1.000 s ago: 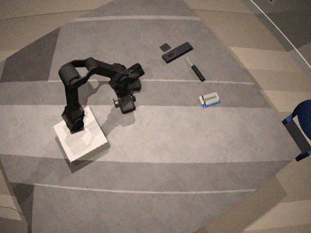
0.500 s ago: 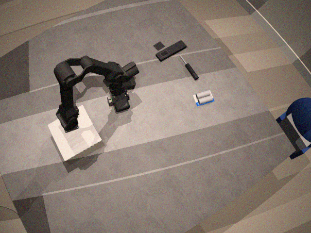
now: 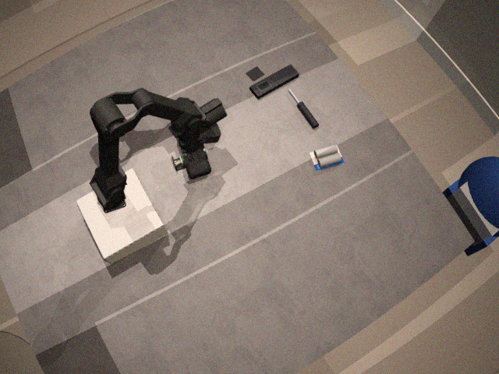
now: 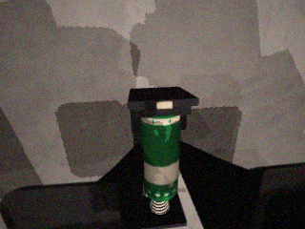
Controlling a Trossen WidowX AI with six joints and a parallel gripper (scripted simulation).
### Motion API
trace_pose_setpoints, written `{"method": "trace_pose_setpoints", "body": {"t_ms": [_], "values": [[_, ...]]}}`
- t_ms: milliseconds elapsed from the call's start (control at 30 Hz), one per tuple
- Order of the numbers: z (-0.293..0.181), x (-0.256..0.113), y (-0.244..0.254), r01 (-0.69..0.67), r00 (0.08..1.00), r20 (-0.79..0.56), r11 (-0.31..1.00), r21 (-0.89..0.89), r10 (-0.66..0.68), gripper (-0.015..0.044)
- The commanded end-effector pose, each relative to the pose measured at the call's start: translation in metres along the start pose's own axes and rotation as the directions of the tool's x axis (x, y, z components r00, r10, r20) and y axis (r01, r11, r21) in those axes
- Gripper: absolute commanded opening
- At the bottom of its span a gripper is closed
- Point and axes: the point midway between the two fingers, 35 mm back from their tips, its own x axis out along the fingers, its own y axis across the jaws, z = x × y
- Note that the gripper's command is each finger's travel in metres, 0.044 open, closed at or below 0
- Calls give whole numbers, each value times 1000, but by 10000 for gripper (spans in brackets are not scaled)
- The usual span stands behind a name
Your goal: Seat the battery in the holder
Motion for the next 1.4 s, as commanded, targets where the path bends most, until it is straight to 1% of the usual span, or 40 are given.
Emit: {"method": "trace_pose_setpoints", "body": {"t_ms": [0, 100, 233, 767, 833, 1067, 1100, 1367], "values": [[1, 1, 1, -1, 1000, -5, 1000, -5, 1, 88], [1, 1, 1, 0, 1000, -5, 1000, -5, 0, 88], [1, 1, 1, 0, 1000, -5, 1000, -5, 0, 190], [0, -15, 0, 0, 1000, -3, 1000, 0, 0, 190], [-1, -17, 0, 2, 1000, -9, 1000, 0, -2, 242], [-3, -82, -1, 0, 1000, -3, 1000, 0, 0, 426], [-4, -86, -1, 0, 1000, -3, 1000, 0, 0, 440], [-5, -88, -1, 0, 1000, -3, 1000, 0, 0, 440]]}}
